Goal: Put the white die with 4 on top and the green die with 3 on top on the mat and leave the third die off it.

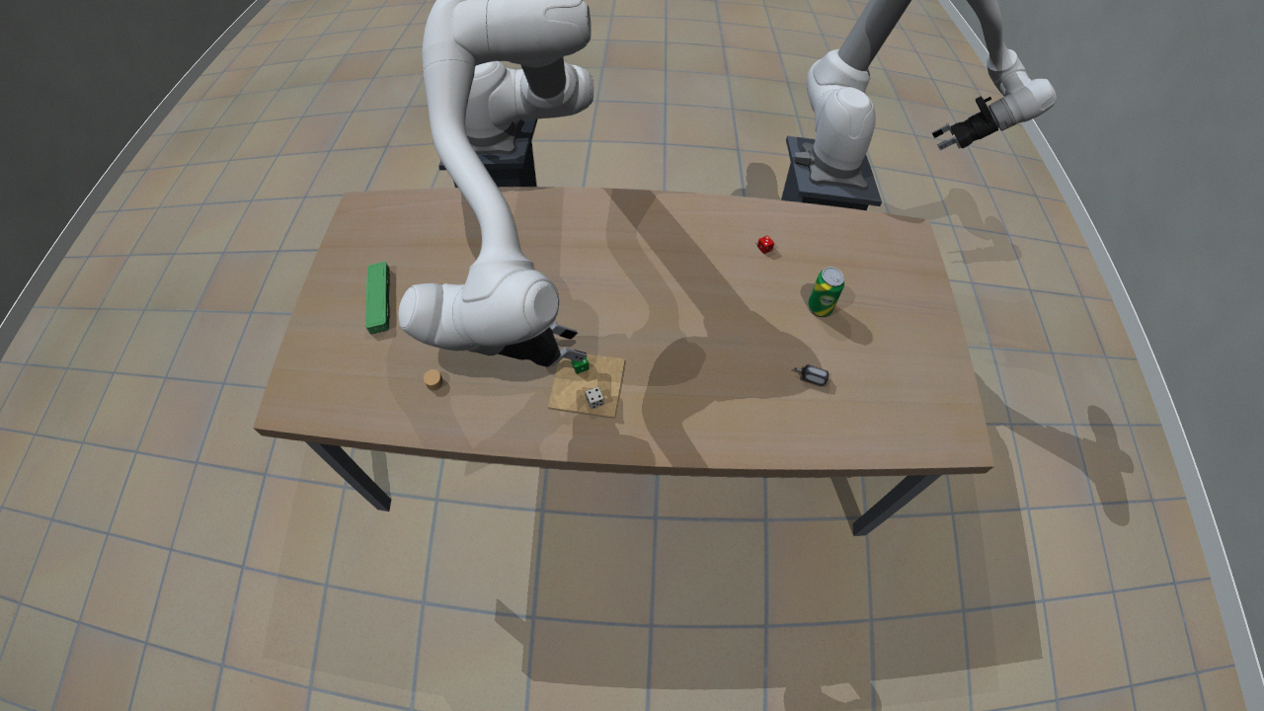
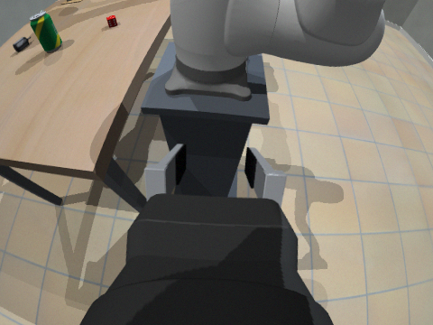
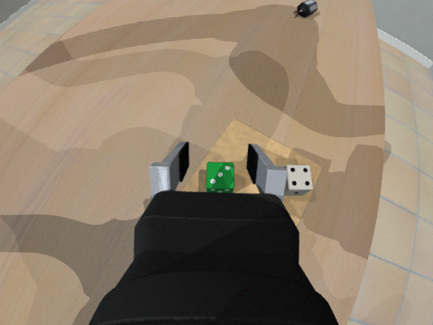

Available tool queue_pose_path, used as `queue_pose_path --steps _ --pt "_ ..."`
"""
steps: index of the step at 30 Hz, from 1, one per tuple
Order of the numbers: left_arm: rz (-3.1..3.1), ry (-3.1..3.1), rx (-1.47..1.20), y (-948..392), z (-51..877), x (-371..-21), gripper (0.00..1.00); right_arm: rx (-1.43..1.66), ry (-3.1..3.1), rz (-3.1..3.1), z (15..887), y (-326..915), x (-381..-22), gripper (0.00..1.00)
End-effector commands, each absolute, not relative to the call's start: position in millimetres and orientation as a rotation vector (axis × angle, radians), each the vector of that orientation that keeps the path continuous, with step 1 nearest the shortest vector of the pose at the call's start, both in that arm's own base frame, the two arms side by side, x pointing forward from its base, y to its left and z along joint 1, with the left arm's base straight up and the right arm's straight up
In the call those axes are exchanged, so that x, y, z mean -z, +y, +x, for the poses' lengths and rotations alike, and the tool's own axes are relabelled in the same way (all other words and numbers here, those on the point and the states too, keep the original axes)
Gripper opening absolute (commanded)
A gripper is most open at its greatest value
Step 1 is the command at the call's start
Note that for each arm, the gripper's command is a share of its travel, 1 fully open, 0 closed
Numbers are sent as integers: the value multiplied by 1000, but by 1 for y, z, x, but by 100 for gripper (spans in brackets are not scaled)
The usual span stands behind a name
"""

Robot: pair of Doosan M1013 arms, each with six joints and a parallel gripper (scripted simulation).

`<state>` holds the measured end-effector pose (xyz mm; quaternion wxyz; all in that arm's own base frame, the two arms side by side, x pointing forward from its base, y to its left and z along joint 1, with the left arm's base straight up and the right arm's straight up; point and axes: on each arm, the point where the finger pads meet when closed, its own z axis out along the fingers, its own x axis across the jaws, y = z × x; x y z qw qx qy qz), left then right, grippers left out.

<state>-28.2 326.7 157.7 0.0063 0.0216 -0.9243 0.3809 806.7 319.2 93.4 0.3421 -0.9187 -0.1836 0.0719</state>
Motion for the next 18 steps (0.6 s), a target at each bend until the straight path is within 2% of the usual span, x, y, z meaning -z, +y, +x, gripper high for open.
queue_pose_path --steps 1,18 --pt "73 -2882 -1194 323 -32 -159 100 -165 -496 -2495 807 322 -97 100" --pt "73 -2882 -1194 323 -32 -159 100 -98 -548 -2751 807 324 -99 100"
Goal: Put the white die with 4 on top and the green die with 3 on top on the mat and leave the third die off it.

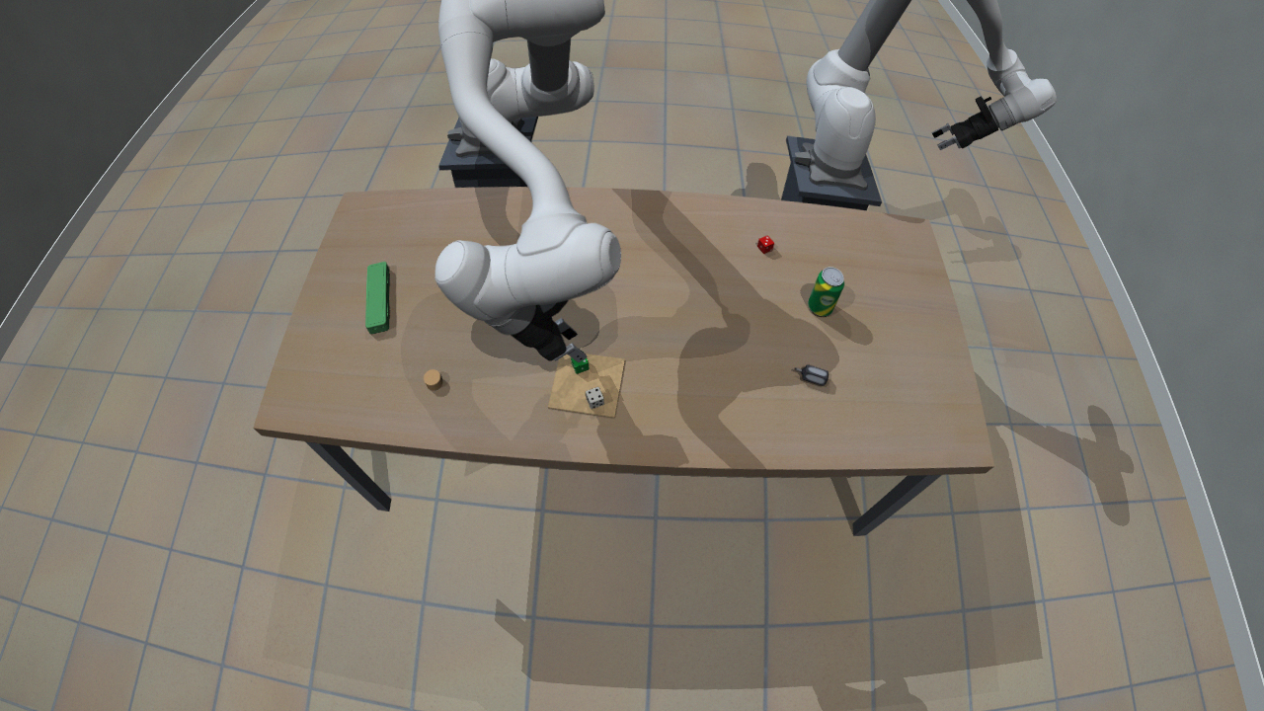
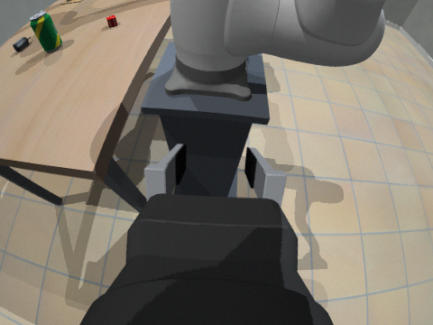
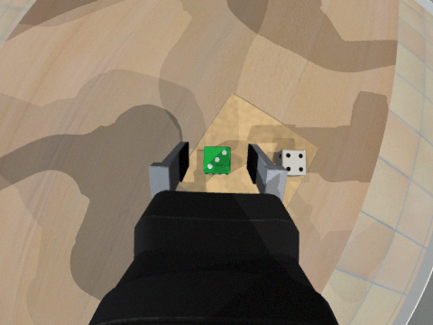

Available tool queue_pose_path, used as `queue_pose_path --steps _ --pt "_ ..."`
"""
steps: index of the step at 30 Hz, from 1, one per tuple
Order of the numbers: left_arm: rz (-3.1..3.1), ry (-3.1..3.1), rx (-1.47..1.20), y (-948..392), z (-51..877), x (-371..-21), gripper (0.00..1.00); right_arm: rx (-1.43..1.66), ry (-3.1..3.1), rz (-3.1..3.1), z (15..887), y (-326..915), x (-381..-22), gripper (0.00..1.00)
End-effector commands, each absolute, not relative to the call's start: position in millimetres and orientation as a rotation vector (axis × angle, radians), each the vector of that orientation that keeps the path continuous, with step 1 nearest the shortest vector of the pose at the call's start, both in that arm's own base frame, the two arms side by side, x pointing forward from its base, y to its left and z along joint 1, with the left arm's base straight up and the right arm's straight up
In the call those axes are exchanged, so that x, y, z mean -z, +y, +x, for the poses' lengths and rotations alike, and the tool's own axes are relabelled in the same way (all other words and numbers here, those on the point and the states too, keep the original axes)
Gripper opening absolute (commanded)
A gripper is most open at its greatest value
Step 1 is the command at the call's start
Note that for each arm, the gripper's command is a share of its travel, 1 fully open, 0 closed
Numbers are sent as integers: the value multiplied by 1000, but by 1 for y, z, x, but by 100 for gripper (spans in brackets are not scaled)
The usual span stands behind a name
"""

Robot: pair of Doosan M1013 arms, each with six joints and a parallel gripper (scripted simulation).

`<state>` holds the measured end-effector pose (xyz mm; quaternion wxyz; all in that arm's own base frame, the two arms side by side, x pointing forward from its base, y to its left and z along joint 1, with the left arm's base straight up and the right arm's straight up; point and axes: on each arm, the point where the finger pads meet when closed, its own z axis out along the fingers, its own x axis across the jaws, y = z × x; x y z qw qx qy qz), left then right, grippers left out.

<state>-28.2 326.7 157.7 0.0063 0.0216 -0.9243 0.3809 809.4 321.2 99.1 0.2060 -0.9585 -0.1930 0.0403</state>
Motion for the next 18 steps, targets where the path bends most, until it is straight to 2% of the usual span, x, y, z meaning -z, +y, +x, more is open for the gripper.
queue_pose_path --steps 1,18 --pt "73 -2882 -1194 323 -32 -159 100 -91 -553 -2778 807 324 -99 100" --pt "73 -2882 -1194 323 -32 -159 100 -20 -603 -3030 805 327 -100 100"
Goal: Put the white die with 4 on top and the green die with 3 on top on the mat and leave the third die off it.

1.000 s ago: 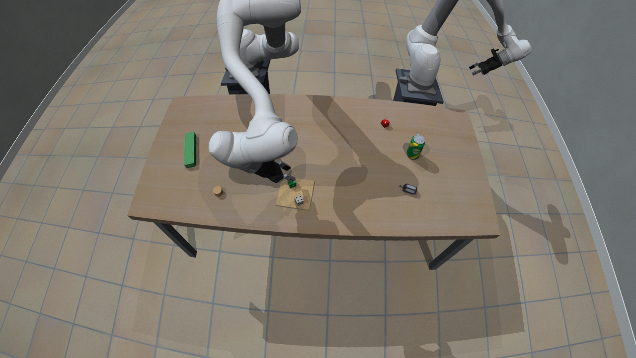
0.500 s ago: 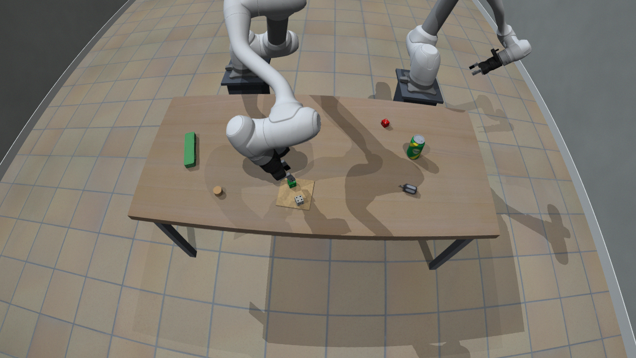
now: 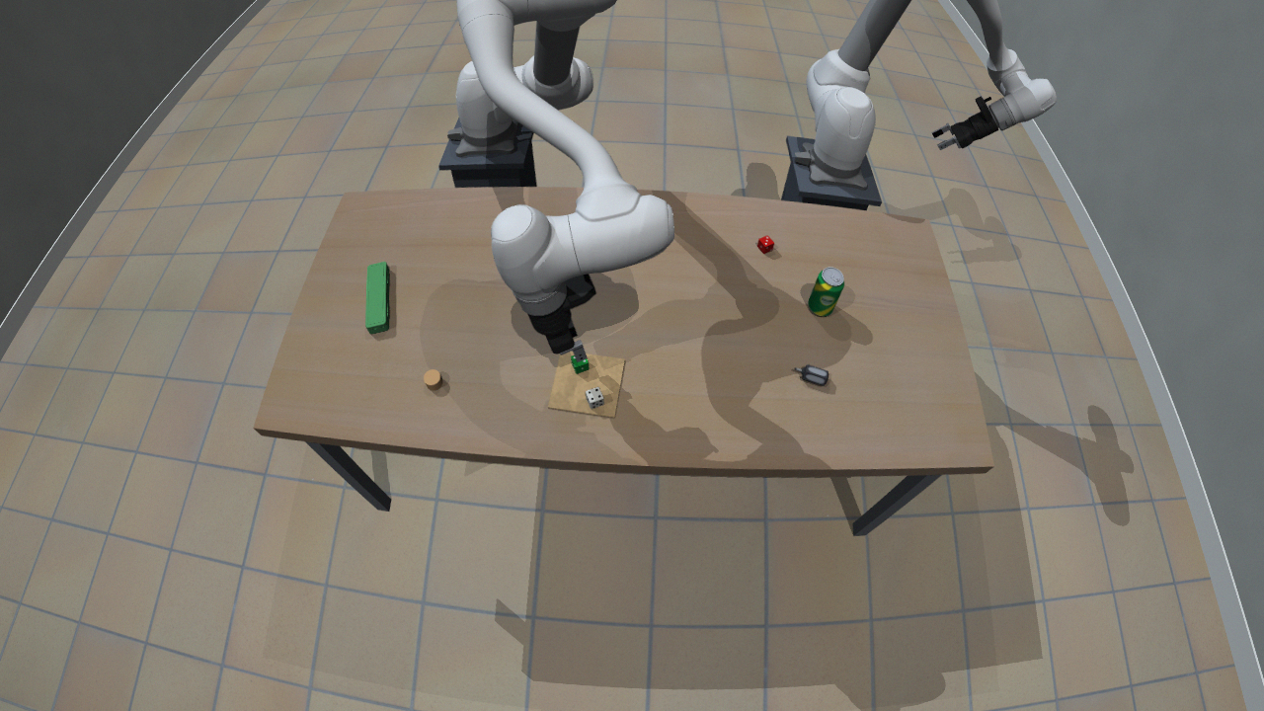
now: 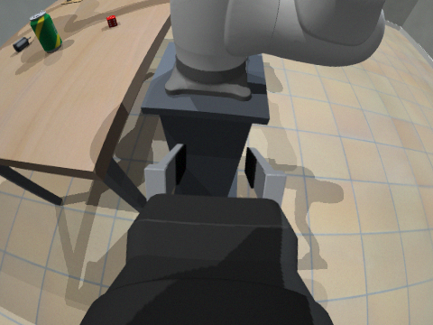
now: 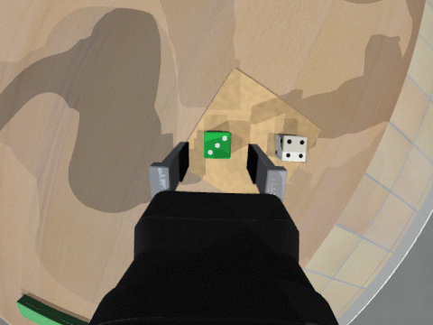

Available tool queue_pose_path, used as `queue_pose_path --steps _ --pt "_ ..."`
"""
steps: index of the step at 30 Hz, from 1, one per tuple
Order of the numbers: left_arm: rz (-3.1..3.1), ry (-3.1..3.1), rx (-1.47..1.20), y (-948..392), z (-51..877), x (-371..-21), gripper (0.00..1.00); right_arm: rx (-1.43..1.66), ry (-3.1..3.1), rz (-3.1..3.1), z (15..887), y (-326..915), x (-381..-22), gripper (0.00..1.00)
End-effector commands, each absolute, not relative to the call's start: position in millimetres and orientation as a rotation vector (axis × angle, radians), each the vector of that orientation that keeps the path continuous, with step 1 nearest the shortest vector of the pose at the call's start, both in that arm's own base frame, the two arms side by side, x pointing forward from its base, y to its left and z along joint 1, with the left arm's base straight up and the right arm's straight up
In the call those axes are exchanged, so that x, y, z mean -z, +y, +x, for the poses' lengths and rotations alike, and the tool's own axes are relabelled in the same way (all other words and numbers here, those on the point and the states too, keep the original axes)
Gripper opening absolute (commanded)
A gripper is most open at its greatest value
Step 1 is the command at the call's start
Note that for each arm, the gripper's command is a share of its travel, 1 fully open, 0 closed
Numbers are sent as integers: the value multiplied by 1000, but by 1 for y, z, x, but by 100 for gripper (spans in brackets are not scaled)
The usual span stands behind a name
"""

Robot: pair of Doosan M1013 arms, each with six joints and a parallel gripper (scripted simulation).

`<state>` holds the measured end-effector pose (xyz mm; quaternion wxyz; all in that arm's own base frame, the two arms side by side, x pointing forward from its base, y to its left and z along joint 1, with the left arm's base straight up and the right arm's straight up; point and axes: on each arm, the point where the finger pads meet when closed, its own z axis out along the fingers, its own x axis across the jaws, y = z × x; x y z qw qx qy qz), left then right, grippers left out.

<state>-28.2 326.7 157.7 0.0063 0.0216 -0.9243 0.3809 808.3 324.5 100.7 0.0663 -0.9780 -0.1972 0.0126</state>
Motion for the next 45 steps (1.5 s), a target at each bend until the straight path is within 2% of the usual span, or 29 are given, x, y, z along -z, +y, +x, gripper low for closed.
queue_pose_path --steps 1,29,39,45 --pt "73 -2882 -1194 323 -32 -159 100 -12 -608 -3051 805 327 -100 100" --pt "73 -2882 -1194 323 -32 -159 100 0 -614 -3081 806 327 -104 100" --pt "73 -2882 -1194 323 -32 -159 100 0 -614 -3081 806 327 -139 100" --pt "73 -2882 -1194 323 -32 -159 100 0 -614 -3081 806 327 -175 100"
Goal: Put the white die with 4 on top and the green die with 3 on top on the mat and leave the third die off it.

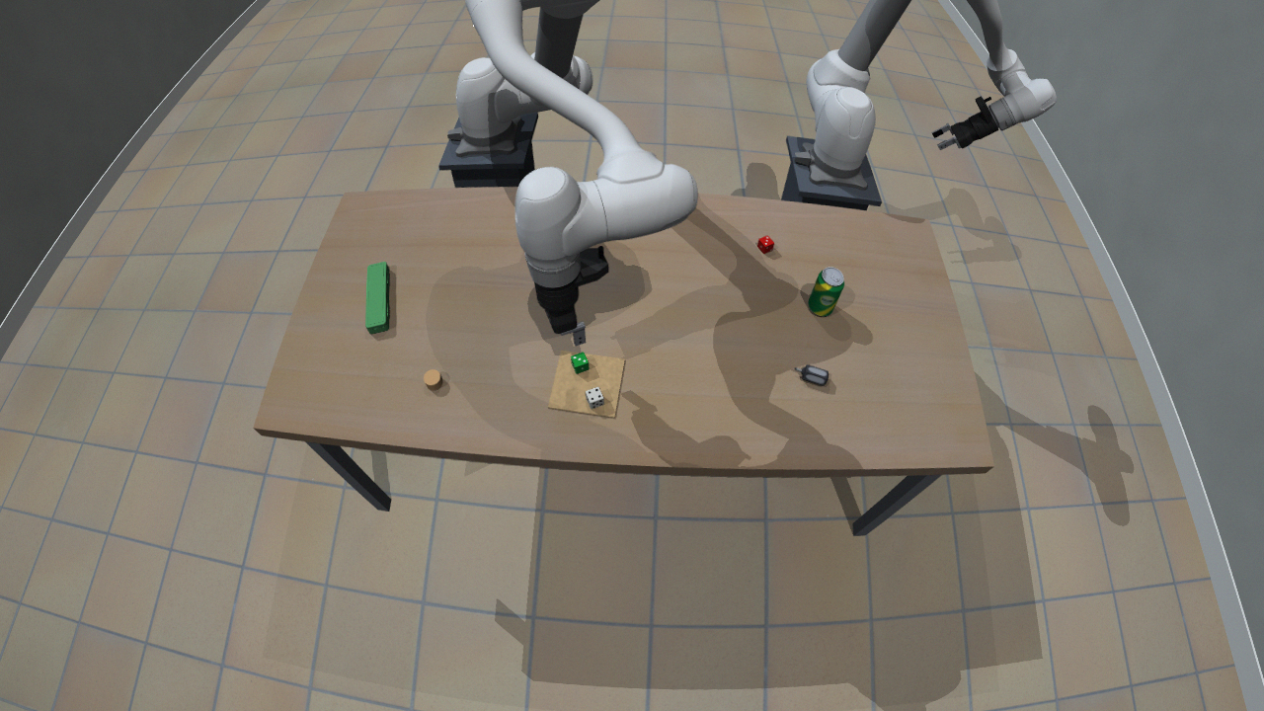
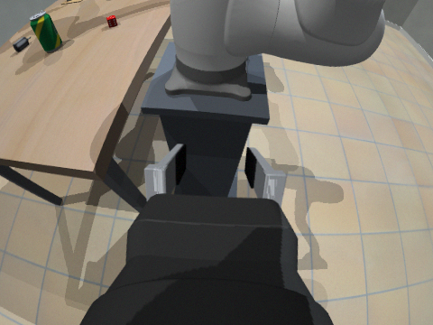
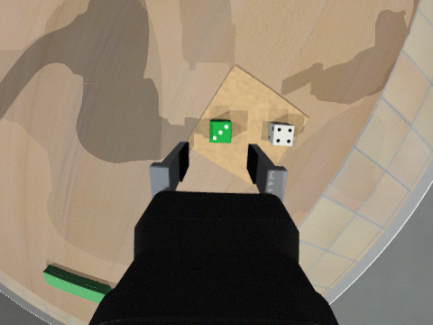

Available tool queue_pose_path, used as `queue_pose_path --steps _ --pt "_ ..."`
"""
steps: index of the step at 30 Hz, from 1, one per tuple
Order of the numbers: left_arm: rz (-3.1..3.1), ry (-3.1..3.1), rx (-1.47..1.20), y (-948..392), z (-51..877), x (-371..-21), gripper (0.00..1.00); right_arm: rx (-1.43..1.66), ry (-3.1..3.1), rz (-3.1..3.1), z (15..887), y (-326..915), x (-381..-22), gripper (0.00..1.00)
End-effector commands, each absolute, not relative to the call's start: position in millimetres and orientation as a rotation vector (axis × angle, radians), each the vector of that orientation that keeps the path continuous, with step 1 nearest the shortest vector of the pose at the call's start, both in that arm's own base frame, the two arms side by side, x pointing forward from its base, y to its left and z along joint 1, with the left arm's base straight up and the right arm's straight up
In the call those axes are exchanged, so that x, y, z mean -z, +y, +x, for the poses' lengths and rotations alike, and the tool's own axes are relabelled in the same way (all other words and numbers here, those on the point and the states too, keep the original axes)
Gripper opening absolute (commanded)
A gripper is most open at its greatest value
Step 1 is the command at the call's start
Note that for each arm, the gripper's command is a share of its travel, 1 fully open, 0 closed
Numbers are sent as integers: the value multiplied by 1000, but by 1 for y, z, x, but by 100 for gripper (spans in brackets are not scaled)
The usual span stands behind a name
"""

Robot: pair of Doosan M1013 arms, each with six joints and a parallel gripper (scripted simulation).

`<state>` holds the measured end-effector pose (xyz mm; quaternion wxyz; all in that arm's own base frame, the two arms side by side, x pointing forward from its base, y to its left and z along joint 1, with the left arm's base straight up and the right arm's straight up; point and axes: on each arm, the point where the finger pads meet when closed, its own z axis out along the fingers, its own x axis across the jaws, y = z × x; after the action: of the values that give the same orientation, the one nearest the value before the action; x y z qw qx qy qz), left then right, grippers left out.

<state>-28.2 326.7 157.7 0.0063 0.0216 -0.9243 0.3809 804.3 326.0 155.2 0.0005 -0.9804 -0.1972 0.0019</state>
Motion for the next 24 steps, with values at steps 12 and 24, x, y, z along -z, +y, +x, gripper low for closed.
queue_pose_path --steps 12,24 --pt "73 -2882 -1194 323 -32 -159 100 0 -614 -3081 806 327 -200 100" --pt "73 -2882 -1194 323 -32 -159 100 0 -614 -3081 806 327 -200 100"
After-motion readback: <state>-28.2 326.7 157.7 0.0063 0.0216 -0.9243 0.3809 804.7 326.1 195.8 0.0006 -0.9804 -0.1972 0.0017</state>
